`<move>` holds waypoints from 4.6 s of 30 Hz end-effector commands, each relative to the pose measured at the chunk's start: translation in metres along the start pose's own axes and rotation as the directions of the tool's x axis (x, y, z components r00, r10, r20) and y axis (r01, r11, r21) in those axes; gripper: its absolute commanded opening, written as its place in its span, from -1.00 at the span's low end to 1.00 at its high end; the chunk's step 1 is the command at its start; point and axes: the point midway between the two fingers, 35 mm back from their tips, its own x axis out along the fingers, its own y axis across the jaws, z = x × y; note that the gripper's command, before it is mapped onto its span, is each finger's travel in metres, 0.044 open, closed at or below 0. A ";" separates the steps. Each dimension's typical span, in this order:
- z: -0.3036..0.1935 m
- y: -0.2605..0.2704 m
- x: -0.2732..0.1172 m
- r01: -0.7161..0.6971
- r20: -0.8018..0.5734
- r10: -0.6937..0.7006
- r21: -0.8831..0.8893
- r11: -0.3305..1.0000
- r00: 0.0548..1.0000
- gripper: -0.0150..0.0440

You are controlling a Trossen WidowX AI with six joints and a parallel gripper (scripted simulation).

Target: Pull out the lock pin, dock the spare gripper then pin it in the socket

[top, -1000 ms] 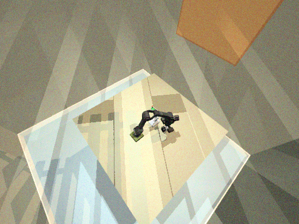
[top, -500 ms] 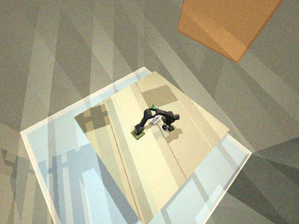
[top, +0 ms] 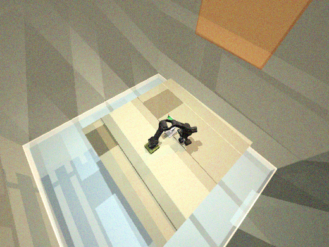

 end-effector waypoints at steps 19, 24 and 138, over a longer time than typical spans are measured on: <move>0.000 0.000 -0.019 0.003 -0.003 -0.003 0.005 1.000 1.000 -0.49; -0.001 0.000 -0.045 0.003 -0.003 -0.003 0.005 1.000 1.000 -0.49; -0.013 0.000 -0.088 0.001 -0.041 0.007 0.183 0.983 0.999 1.00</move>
